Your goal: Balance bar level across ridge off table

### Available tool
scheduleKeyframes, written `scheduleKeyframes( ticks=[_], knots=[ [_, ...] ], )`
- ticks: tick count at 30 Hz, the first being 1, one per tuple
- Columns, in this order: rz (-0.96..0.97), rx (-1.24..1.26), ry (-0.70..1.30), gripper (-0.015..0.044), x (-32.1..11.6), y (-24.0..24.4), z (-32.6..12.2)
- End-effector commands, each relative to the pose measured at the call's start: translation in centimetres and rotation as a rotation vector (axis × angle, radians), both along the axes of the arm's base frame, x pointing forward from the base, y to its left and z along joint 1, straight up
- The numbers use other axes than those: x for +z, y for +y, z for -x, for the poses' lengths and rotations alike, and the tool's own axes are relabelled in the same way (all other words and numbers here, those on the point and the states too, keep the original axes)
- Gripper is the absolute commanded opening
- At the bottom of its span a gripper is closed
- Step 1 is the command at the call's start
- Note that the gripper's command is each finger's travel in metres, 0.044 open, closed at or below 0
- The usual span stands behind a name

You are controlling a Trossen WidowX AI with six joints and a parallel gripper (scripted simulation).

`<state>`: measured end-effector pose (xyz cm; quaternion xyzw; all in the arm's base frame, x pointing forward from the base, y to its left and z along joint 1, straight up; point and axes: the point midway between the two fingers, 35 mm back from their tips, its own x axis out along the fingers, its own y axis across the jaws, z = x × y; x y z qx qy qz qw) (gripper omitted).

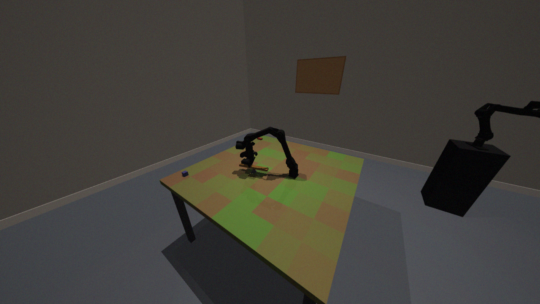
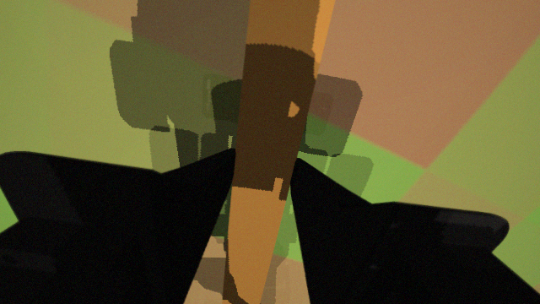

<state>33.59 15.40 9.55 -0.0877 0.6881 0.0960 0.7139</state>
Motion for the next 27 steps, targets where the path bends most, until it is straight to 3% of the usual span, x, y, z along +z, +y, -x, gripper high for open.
scheduleKeyframes(
  ticks=[1, 8, 27],
  knots=[
    [0.0, 0.0, 0.0, 0.0, -0.01, 0.0, 0.0],
    [0.0, 0.0, 0.0, 0.0167, -0.01, 0.0, 0.0],
    [0.0, 0.0, 0.0, 0.0169, -0.01, 0.0, 0.0]
  ],
)
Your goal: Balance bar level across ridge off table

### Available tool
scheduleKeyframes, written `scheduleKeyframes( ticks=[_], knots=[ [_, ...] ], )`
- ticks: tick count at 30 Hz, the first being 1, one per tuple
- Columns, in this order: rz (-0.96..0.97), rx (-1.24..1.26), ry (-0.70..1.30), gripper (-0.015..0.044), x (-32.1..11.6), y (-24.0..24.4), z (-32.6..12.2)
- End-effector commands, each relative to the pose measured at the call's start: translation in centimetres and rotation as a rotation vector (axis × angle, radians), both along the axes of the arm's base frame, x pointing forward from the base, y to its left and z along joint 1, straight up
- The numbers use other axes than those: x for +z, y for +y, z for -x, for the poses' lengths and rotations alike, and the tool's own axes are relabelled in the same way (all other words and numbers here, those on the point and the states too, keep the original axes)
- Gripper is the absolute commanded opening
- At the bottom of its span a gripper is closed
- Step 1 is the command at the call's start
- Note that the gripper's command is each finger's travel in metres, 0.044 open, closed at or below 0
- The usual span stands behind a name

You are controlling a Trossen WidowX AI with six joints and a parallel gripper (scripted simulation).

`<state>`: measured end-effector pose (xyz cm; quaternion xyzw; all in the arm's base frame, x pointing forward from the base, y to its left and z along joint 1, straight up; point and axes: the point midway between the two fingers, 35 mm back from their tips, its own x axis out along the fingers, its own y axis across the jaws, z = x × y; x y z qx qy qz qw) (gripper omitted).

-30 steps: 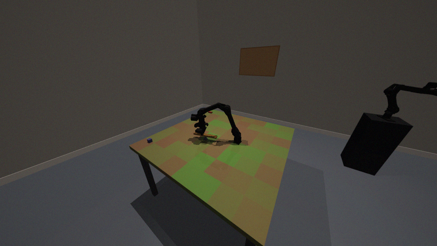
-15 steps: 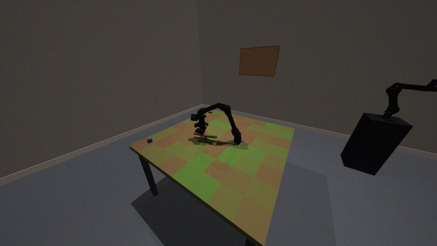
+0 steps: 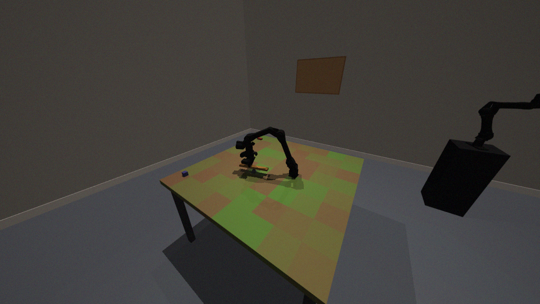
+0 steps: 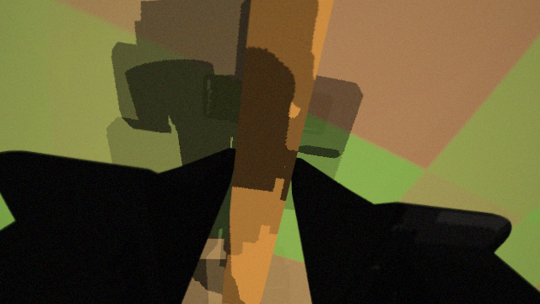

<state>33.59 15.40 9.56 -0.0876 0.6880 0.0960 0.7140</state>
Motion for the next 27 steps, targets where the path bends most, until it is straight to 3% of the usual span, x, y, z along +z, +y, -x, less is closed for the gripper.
scheduleKeyframes(
  ticks=[1, 27],
  knots=[
    [0.0, 0.0, 0.0, 0.0169, -0.02, 0.0, 0.0],
    [0.0, 0.0, 0.0, 0.0185, -0.02, 0.0, 0.0]
  ],
)
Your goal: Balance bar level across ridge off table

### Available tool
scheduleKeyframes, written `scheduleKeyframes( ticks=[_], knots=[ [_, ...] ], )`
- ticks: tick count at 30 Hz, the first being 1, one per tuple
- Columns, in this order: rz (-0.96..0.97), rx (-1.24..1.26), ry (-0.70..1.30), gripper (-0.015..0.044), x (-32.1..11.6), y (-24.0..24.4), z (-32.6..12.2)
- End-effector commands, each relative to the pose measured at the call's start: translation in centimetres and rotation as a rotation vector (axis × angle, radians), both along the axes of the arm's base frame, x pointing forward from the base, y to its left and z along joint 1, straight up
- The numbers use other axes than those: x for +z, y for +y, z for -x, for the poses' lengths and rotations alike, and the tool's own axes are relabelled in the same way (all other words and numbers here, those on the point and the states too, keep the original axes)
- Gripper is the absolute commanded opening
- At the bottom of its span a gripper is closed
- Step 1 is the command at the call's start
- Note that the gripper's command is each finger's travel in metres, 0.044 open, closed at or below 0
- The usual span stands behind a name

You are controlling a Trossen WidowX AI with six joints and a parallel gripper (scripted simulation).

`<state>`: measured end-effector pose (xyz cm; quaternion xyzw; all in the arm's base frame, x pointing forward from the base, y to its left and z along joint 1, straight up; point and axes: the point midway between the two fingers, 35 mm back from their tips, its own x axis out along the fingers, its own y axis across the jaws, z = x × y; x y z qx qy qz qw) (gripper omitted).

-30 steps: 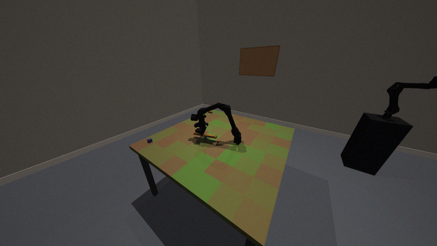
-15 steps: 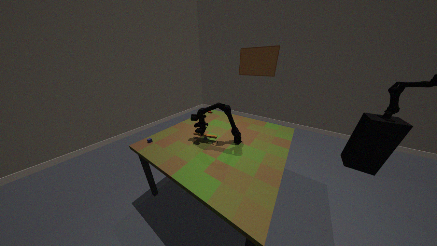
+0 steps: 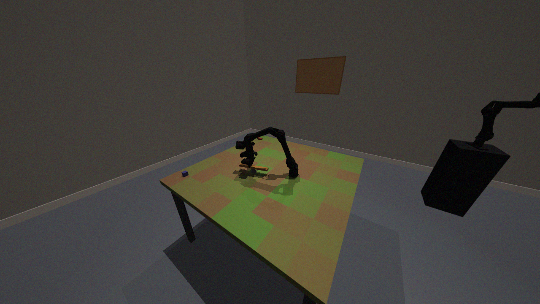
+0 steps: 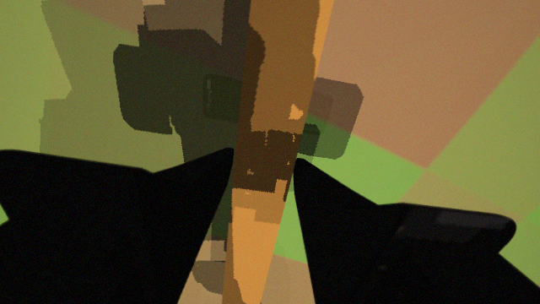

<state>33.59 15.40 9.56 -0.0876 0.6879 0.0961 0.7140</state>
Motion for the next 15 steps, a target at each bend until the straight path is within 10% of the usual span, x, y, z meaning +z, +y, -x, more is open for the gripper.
scheduleKeyframes(
  ticks=[1, 9, 15],
  knots=[
    [0.0, 0.0, 0.0, 0.0185, -0.02, 0.0, 0.0],
    [0.0, 0.0, 0.0, 0.0185, -0.02, 0.0, 0.0],
    [0.0, 0.0, 0.0, 0.0343, -0.02, 0.0, 0.0]
  ],
)
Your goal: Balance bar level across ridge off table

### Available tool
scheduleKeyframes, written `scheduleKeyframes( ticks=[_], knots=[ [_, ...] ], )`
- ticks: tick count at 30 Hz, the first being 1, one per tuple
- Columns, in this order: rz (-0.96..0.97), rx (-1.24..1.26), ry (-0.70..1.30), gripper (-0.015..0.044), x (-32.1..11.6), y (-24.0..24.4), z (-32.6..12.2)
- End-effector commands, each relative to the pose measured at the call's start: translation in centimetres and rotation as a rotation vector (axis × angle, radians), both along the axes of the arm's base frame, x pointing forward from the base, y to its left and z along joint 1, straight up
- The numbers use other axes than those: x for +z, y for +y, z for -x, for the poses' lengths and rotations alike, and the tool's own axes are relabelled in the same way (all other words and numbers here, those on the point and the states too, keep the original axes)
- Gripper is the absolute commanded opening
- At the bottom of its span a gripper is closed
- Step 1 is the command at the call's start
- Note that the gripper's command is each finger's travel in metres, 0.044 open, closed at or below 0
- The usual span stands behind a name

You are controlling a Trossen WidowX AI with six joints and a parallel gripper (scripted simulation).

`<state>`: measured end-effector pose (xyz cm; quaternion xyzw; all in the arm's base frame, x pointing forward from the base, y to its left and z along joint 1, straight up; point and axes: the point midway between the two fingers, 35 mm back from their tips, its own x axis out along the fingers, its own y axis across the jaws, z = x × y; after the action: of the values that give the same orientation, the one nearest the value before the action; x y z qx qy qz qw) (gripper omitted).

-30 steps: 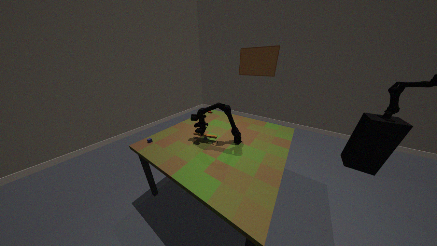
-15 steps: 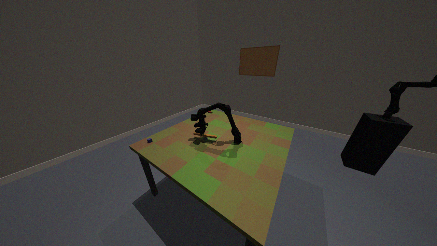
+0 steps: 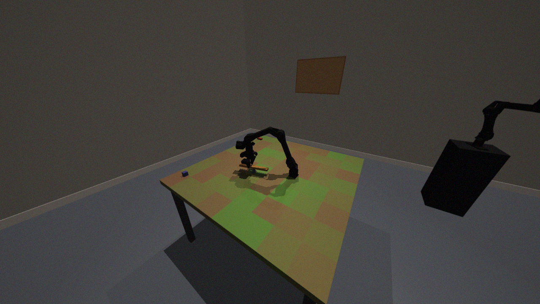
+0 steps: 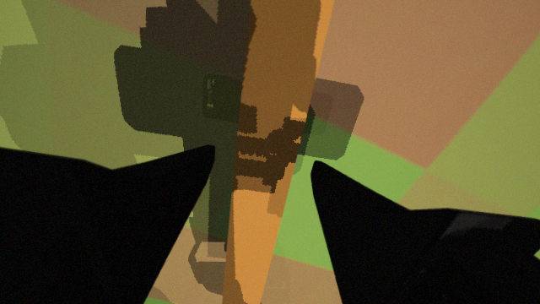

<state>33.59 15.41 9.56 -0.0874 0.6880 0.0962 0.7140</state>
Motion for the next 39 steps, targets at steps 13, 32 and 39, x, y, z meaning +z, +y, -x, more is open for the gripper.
scheduleKeyframes(
  ticks=[13, 32, 39],
  knots=[
    [0.0, 0.0, 0.0, 0.044, 6.2, 0.1, -0.2],
    [0.0, 0.0, 0.0, 0.044, 10.0, -0.2, 0.3],
    [0.0, 0.0, 0.0, 0.044, 10.0, -0.2, 0.3]
  ],
)
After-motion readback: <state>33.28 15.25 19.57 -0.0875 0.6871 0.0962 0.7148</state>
